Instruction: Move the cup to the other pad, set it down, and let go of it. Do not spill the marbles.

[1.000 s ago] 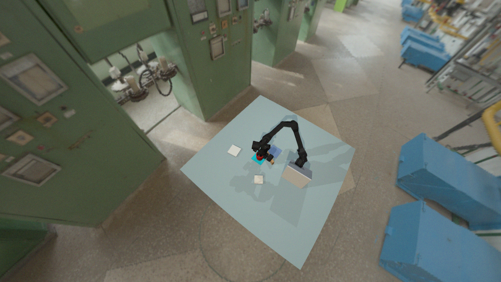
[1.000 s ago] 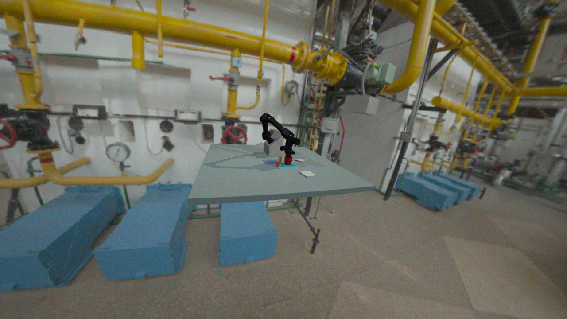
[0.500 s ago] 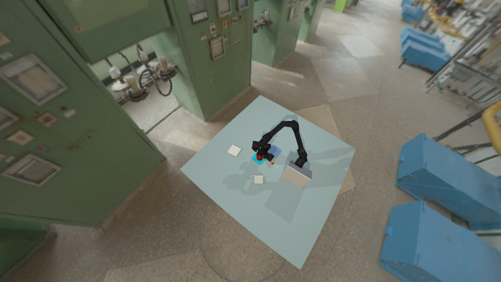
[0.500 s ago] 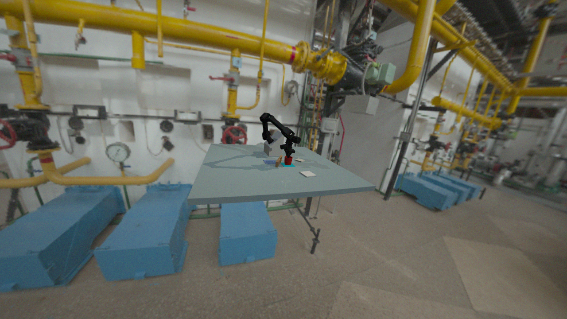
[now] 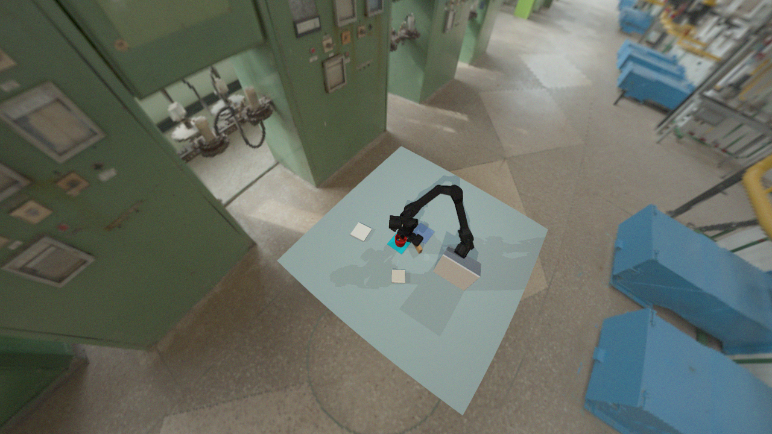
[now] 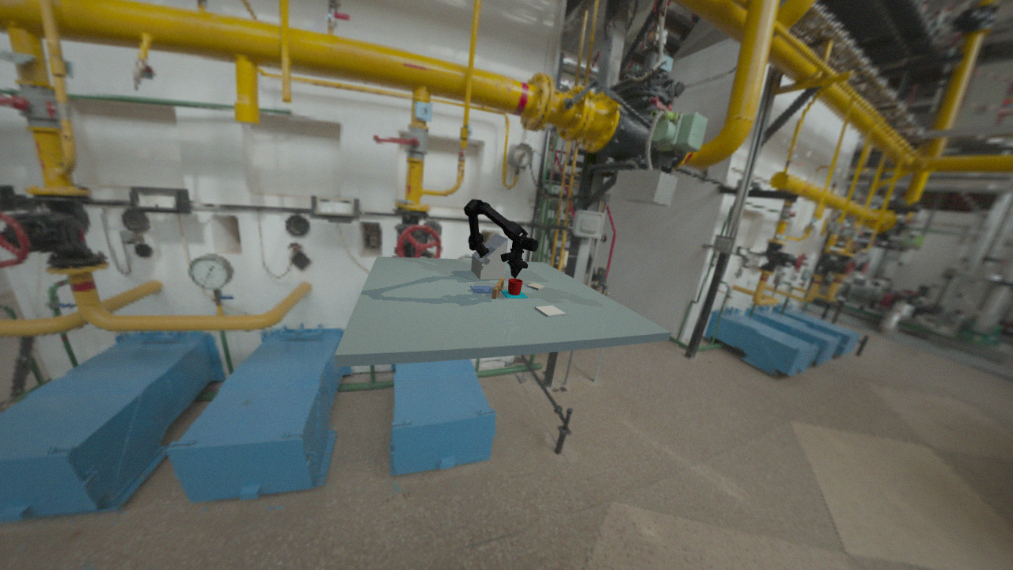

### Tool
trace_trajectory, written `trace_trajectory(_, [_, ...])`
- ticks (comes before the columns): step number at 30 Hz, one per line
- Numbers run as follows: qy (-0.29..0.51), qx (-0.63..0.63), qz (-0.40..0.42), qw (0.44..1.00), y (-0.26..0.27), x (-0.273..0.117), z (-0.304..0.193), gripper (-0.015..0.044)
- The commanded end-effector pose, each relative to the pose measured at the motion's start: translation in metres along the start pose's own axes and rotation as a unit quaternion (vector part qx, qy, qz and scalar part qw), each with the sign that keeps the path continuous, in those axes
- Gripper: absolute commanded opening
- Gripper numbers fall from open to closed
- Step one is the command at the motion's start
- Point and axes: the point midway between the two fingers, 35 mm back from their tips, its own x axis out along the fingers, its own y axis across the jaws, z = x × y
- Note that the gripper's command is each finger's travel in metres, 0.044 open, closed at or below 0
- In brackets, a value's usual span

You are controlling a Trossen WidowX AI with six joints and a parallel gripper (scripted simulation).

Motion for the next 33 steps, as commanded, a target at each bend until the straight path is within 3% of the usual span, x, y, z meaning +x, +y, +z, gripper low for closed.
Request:
trace_trajectory(1, [0.004,0.004,0.002,1.000,0.001,-0.008,0.000,0.0128])
trace_trajectory(5, [0.003,0.004,0.001,1.000,-0.001,-0.012,0.000,0.0128])
trace_trajectory(17, [0.001,0.000,0.001,1.000,-0.001,-0.016,0.000,0.0440])
trace_trajectory(27, [0.004,0.003,0.001,1.000,-0.005,-0.069,0.001,0.0440])
trace_trajectory(33, [0.002,-0.001,0.004,1.000,-0.006,-0.068,0.000,0.0440])
